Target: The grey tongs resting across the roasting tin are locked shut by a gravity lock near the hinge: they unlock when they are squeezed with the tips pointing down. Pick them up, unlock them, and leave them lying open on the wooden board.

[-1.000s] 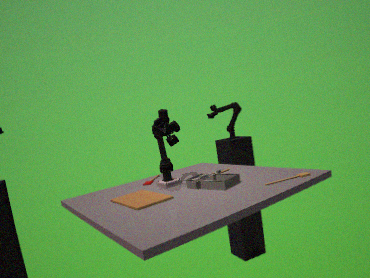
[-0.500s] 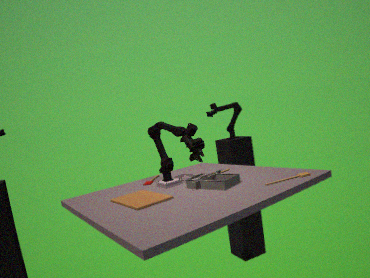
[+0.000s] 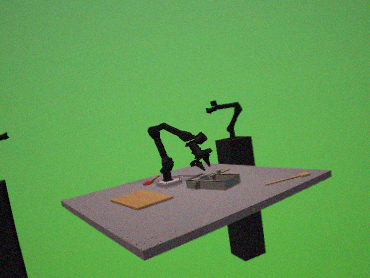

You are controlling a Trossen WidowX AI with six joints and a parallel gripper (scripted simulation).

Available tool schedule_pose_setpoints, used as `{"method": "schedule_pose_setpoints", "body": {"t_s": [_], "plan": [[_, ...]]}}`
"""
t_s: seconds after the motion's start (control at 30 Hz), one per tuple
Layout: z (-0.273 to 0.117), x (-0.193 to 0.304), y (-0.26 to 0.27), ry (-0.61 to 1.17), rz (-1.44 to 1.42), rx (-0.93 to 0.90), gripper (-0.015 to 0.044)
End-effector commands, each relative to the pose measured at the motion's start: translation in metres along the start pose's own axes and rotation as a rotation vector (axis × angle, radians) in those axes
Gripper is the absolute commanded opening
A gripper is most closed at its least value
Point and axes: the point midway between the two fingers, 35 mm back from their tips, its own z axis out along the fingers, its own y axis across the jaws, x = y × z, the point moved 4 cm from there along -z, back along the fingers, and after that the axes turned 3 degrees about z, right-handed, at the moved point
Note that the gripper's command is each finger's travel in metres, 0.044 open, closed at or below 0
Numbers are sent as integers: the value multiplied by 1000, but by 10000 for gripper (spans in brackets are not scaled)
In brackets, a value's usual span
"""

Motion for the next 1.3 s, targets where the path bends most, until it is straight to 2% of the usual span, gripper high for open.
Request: {"method": "schedule_pose_setpoints", "body": {"t_s": [0.0,0.33,1.27], "plan": [[0,-7,5,4,-12,-9,260],[3,-8,5,4,-11,-9,260],[48,-9,3,4,-11,-7,260]]}}
